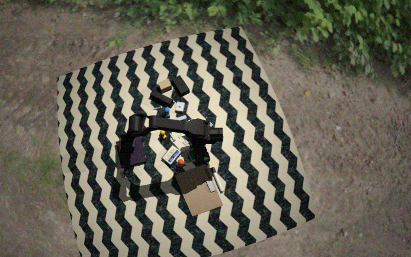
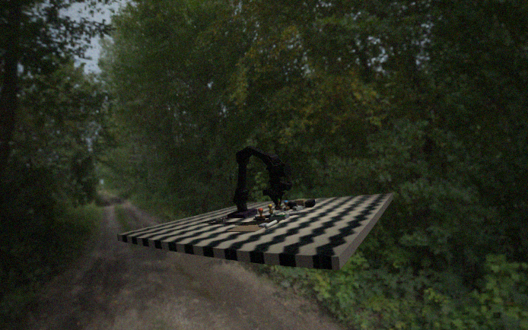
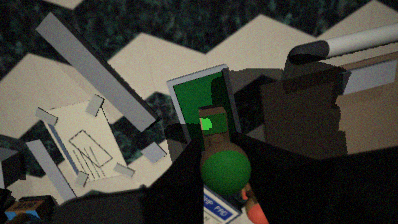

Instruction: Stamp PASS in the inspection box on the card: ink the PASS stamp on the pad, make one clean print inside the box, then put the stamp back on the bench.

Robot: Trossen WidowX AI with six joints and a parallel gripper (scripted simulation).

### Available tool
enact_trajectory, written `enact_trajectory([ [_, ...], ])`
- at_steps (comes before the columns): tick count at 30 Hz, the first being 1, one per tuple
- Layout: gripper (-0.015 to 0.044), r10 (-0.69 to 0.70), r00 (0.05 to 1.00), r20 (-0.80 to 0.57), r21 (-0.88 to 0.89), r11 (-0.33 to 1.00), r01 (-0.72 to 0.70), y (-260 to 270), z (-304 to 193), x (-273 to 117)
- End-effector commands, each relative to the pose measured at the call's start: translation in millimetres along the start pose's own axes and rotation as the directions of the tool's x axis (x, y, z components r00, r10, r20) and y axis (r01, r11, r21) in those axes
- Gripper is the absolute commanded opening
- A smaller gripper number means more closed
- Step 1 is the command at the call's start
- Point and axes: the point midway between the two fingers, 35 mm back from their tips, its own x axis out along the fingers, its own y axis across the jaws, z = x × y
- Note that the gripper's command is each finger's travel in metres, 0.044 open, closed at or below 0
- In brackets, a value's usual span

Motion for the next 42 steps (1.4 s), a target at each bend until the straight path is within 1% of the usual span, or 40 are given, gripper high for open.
enact_trajectory([
  [1, 0.0000, 0.001, 1.000, 0.000, -0.006, 1.000, -0.001, 0, 0, 3],
  [42, 0.0000, 0.002, 1.000, 0.000, -0.003, 1.000, -0.002, 0, -1, 30],
])
